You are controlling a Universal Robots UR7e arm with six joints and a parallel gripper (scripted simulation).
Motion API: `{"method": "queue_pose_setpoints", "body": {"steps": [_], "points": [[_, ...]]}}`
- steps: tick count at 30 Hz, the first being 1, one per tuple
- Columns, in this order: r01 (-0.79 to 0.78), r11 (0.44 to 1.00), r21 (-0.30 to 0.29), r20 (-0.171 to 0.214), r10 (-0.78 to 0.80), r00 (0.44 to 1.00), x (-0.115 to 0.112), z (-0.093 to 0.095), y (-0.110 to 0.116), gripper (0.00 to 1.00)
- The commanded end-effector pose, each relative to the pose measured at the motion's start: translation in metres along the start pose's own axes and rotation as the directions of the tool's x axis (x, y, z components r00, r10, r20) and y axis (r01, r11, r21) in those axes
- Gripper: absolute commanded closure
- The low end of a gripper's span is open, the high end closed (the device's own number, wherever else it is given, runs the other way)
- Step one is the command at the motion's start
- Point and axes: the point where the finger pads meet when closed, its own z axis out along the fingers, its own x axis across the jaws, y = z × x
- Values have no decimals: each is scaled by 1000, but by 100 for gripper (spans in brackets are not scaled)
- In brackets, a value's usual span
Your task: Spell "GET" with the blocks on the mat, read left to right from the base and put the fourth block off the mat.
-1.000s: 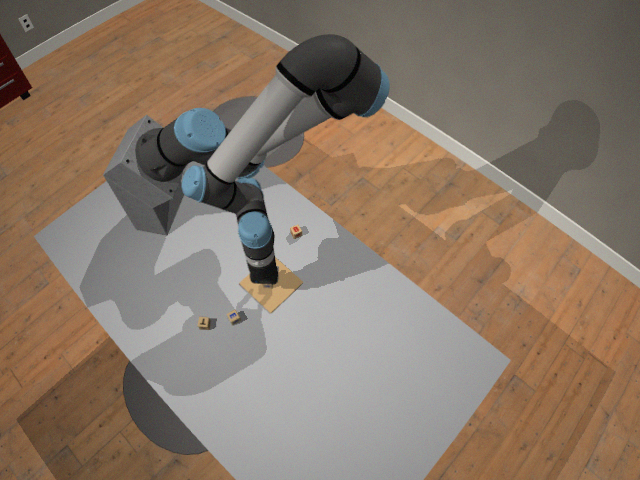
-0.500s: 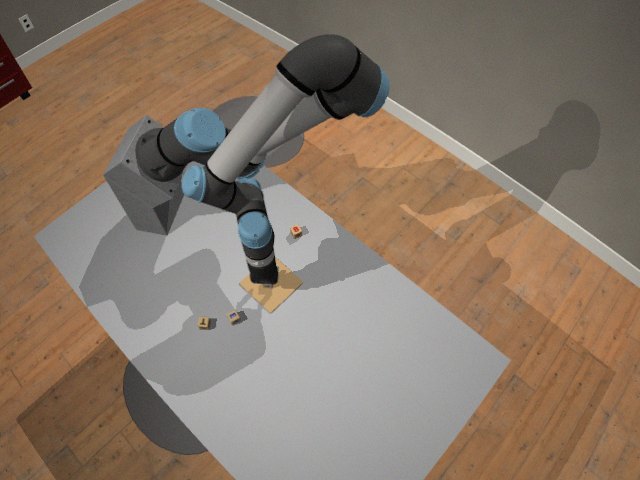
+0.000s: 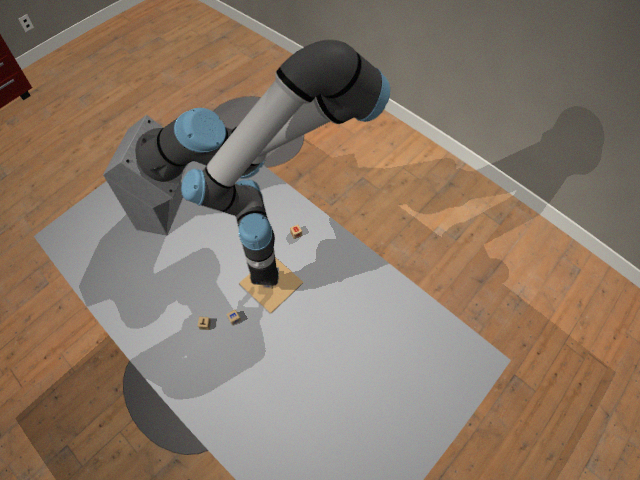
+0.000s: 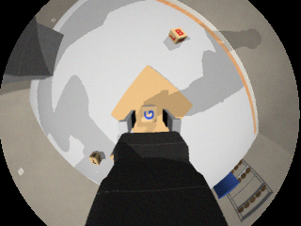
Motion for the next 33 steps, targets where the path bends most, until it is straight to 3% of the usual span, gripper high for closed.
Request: {"method": "queue_pose_setpoints", "body": {"steps": [1,13,33], "points": [[2,1000,-1,0,-2,1000,1,14,1,0],[2,1000,-1,0,-2,1000,1,30,1,0],[0,1000,-1,0,0,1000,0,31,0,0]]}}
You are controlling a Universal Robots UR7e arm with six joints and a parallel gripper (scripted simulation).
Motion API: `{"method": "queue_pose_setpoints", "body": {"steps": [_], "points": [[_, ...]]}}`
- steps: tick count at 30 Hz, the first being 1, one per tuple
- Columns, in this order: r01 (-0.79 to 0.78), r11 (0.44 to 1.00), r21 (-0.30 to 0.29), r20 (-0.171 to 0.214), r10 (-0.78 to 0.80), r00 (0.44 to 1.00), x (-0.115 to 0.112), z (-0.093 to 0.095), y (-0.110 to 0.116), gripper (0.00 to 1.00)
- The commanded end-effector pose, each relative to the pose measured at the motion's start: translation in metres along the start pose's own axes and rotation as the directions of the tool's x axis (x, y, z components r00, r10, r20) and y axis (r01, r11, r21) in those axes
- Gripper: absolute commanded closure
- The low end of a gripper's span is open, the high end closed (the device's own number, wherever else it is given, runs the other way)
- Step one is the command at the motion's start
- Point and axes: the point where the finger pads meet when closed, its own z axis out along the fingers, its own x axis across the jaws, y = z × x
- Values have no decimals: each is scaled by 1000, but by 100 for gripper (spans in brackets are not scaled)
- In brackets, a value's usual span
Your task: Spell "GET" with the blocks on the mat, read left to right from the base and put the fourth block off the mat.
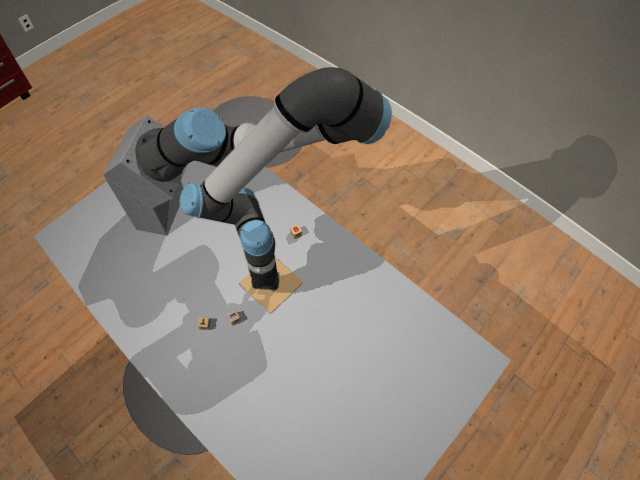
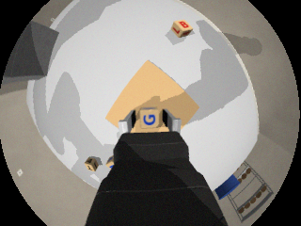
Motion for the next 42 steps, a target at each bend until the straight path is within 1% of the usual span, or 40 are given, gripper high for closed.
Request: {"method": "queue_pose_setpoints", "body": {"steps": [1,18,19,35,36,42], "points": [[1,1000,1,0,-1,1000,0,1,0,0],[1,1000,1,0,-1,1000,0,1,0,0],[1,1000,1,0,-1,1000,0,1,0,13],[1,1000,1,0,-1,1000,0,1,0,13],[1,1000,1,0,-1,1000,0,1,0,43],[1,1000,1,0,-1,1000,0,1,0,43]]}}
